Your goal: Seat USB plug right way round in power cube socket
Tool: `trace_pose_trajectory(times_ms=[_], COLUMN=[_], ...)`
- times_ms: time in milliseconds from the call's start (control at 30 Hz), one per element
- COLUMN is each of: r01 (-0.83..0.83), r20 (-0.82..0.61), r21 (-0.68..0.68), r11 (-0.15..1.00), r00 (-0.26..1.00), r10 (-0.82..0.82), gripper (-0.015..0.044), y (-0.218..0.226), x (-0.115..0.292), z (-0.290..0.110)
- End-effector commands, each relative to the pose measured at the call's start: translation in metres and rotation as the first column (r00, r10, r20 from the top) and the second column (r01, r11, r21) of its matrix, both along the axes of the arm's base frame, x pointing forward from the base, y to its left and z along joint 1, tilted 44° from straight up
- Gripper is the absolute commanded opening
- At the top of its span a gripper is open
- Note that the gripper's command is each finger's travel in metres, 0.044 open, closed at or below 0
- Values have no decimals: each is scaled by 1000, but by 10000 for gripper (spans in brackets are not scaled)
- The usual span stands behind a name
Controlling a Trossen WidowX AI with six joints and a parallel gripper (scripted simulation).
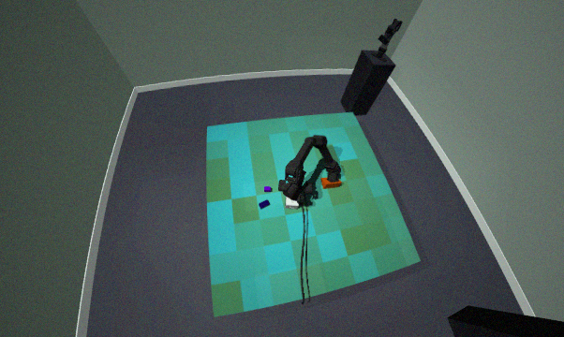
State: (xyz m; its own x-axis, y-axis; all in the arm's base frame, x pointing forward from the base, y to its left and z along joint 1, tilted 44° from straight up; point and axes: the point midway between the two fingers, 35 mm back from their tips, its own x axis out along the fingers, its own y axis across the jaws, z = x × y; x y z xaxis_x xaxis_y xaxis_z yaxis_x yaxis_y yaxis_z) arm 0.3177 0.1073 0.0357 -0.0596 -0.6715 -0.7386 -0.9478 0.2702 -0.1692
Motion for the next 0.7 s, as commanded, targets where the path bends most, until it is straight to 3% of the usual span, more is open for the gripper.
trace_pose_trajectory(times_ms=[0,667], r01=[9,365], r20=[3,332], r21=[1,34], r11=[1000,930], r00=[1000,874], r10=[-9,-355], gripper=[0,0], y=[1,0], x=[0,0], z=[0,0])
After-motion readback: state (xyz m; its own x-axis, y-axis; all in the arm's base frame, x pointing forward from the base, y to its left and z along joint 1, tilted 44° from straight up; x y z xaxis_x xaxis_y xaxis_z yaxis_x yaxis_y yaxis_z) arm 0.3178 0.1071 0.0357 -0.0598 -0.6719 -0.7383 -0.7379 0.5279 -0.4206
